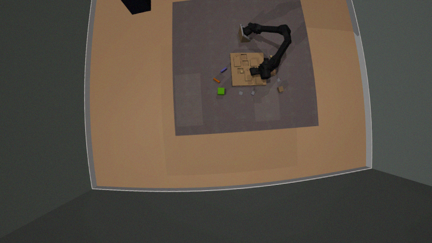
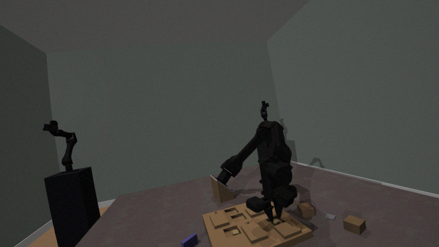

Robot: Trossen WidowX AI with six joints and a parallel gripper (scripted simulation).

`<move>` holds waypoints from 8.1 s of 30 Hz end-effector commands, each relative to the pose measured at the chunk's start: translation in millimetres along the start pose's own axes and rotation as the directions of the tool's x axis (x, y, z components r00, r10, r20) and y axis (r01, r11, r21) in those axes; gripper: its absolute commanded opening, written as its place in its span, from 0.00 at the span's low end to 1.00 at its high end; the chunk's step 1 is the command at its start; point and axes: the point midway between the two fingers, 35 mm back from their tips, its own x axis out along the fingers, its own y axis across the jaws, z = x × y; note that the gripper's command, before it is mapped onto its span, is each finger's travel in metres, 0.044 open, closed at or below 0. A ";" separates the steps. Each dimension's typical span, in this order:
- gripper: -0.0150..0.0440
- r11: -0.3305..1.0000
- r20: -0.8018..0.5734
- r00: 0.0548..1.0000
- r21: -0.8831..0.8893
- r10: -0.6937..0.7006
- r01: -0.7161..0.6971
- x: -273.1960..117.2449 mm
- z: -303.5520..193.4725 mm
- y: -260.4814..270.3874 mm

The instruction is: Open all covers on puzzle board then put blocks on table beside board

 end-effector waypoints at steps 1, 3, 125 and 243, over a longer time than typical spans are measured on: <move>0.50 1.000 0.000 1.000 0.006 0.004 -0.004 4.2 -0.5 0.2; 0.50 1.000 0.000 1.000 0.006 0.004 -0.004 6.1 -0.5 0.2; 0.39 0.998 -0.001 0.998 0.019 -0.055 0.055 -102.5 -47.2 -156.8; 0.43 1.000 -0.006 1.000 0.000 -0.021 0.021 12.4 -159.4 -287.1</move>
